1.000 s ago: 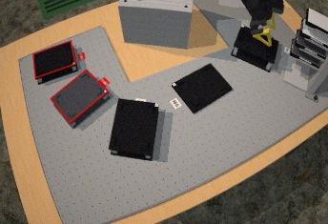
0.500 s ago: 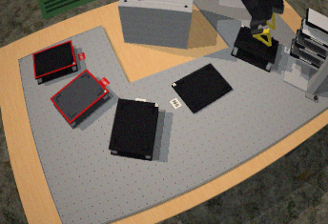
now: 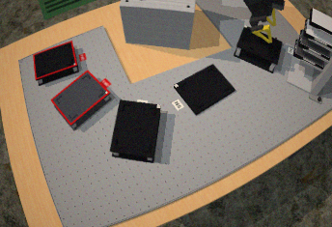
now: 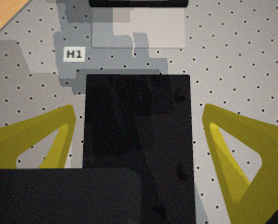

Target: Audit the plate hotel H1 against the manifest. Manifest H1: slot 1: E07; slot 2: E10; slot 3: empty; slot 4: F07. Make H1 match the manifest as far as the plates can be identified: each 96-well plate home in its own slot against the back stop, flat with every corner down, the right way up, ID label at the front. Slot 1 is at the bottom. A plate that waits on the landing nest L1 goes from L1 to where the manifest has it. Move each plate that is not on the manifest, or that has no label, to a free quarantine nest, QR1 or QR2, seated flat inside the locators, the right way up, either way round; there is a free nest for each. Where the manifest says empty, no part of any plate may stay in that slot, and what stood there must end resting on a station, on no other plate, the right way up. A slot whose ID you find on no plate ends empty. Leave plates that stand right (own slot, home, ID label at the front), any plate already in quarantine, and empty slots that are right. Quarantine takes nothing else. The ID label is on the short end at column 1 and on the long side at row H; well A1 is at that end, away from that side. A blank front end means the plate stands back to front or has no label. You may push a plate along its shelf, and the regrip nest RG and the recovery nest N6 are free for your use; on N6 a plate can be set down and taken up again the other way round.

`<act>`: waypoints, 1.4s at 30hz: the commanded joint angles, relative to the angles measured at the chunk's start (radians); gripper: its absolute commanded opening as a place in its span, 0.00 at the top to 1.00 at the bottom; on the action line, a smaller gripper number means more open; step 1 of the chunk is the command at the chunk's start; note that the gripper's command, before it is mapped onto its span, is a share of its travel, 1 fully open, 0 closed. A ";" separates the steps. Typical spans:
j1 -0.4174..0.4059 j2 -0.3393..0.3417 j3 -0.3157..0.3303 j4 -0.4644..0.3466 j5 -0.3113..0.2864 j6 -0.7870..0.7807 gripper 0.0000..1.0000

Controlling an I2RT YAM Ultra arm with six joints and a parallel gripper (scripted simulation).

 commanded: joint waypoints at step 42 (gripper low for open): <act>0.040 -0.044 -0.123 0.112 0.029 0.032 0.00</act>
